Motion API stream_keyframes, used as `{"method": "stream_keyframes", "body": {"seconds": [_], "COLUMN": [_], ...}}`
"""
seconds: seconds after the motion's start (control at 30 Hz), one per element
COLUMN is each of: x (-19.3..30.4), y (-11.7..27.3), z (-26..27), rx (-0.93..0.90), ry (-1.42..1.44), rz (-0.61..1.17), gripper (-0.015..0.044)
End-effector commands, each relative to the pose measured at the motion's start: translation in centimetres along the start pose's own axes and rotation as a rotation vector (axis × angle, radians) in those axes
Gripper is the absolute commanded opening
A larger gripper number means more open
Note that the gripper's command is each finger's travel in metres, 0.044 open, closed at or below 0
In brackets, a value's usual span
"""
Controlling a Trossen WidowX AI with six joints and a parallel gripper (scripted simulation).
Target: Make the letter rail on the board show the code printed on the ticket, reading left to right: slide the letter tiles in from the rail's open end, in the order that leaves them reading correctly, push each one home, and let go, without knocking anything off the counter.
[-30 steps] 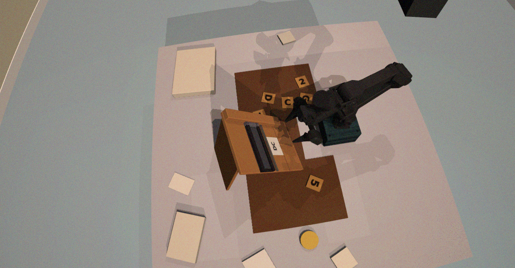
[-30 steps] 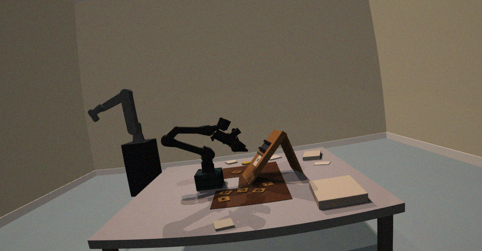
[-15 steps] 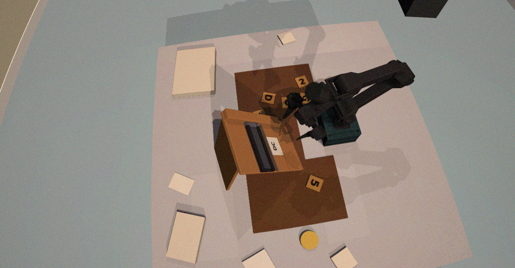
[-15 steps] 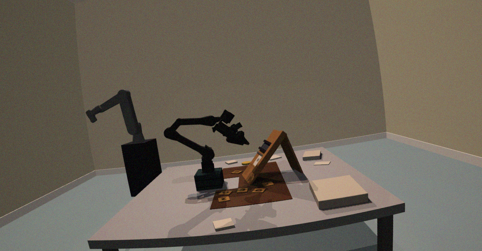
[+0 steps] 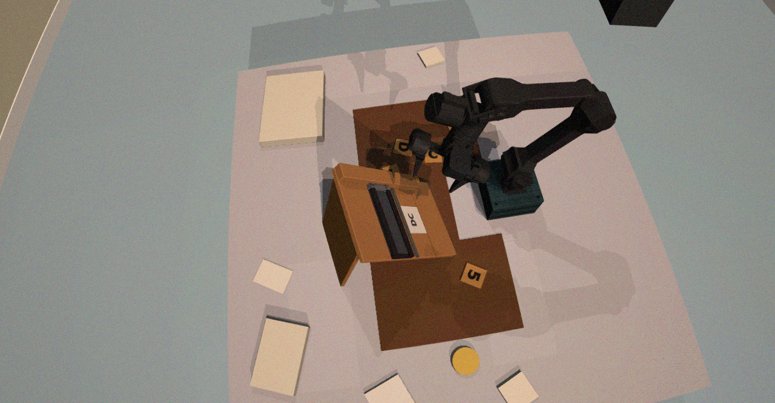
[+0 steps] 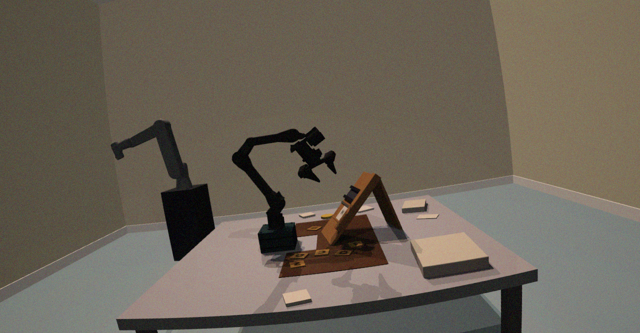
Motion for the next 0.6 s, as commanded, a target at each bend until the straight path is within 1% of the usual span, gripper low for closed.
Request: {"method": "stream_keyframes", "body": {"seconds": [0.0, 0.57], "x": [-1.54, -1.55], "y": [3.27, 3.32], "z": [-6.24, -6.36], "rx": [-0.139, -0.141], "ry": [0.459, 0.468], "rz": [-0.127, -0.131], "gripper": [0.044, 0.044]}}
Point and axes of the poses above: the point midway between the two fingers, 35 mm back from their tips, its own y axis back along the fingers, its own z axis across the jaws, x = y × z, the point moved 10 cm from there along y, back along the fingers, and after that the axes turned 6 degrees about -y, right-handed, at the moved point
